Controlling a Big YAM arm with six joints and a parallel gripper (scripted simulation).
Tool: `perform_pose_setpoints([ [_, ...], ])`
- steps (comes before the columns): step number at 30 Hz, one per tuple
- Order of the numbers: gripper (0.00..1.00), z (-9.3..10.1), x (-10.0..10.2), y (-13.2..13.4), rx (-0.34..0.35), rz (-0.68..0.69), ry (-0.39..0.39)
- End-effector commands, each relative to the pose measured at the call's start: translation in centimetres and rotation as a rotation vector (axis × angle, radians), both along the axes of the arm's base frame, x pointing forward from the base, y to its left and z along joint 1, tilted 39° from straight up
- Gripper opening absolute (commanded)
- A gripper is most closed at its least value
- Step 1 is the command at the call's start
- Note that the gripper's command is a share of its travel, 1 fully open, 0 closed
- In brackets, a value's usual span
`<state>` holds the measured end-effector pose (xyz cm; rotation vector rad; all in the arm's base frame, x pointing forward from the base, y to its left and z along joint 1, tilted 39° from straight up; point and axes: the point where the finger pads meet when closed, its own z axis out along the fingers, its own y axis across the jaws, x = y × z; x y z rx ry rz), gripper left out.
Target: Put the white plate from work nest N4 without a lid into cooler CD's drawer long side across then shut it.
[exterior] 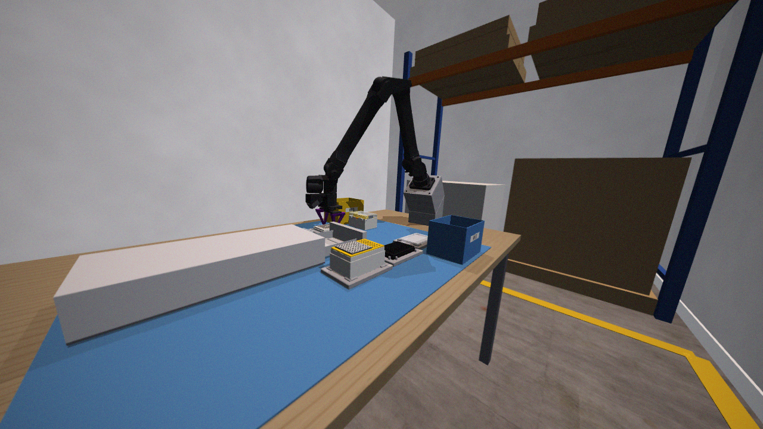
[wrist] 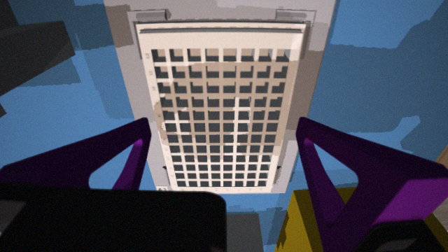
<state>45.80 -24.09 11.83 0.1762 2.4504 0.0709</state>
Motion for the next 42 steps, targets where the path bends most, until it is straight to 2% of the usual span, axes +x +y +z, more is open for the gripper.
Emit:
perform_pose_setpoints([
  [1, 1.0, -1.16, 0.61, 0.52, 0.009, 0.003, 0.004],
  [42, 1.0, -1.42, 0.91, 0.51, 0.006, 0.006, 0.003],
])
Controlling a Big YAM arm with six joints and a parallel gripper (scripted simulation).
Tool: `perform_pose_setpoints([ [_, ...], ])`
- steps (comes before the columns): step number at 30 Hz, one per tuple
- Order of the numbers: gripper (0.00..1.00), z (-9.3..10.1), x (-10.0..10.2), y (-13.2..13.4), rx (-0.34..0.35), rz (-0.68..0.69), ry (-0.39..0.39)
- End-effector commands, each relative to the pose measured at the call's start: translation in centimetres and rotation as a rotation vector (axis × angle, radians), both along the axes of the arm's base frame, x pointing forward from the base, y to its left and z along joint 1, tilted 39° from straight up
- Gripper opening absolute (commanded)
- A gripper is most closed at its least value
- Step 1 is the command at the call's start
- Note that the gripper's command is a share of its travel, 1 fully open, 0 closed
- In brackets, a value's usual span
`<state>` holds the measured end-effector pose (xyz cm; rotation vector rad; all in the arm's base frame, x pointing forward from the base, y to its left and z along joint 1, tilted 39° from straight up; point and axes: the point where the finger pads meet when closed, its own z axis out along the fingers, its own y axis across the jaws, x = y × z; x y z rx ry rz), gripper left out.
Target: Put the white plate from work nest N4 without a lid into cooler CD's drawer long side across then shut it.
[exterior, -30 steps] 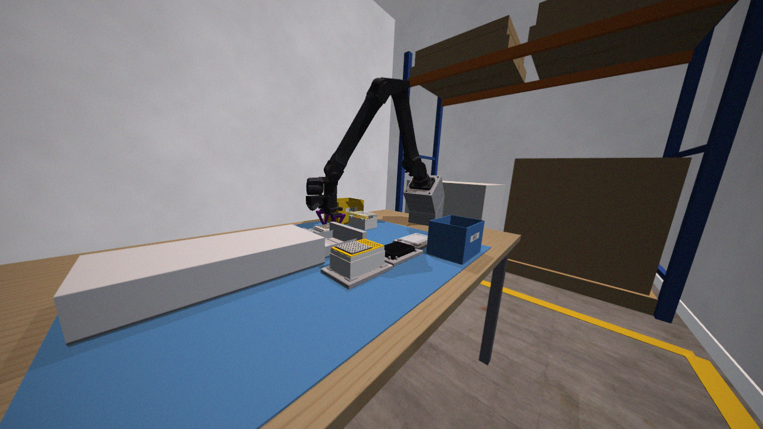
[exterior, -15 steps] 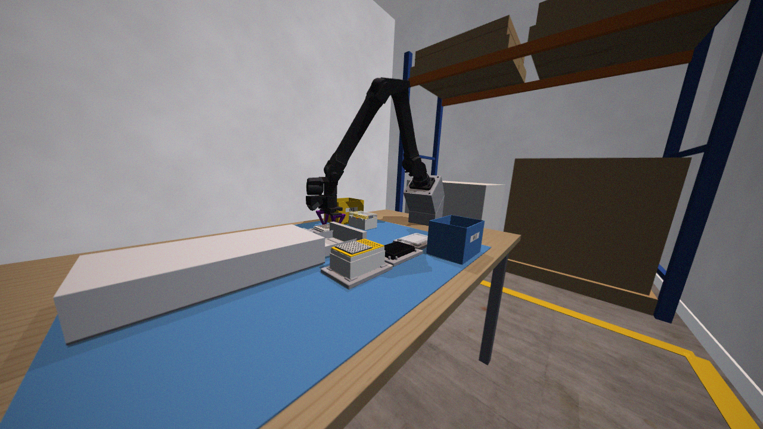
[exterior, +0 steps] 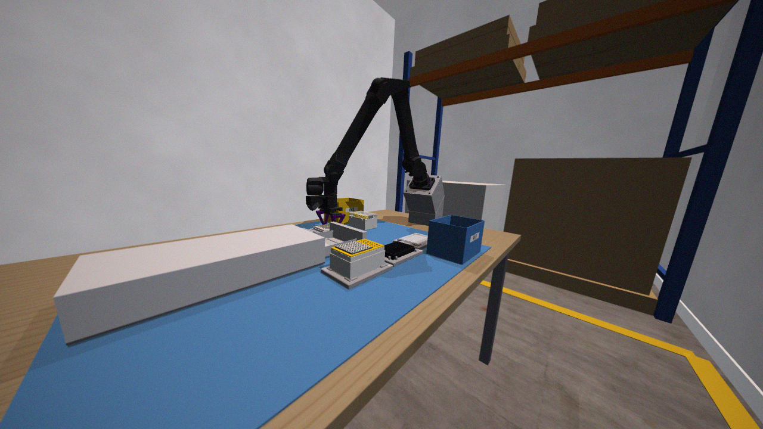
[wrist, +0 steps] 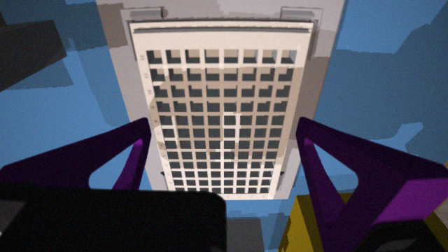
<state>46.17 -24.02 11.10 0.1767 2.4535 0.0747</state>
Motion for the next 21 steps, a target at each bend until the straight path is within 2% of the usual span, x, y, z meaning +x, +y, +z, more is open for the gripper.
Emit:
perform_pose_setpoints([
  [1, 1.0, -0.69, 0.54, 0.44, 0.003, 0.005, 0.0],
  [7, 1.0, -0.69, 0.54, 0.44, 0.003, 0.005, 0.0],
  [8, 0.0, -0.69, 0.54, 0.44, 0.003, 0.005, 0.0],
  [21, 0.0, -0.69, 0.52, 0.41, 0.003, 0.005, -0.001],
])
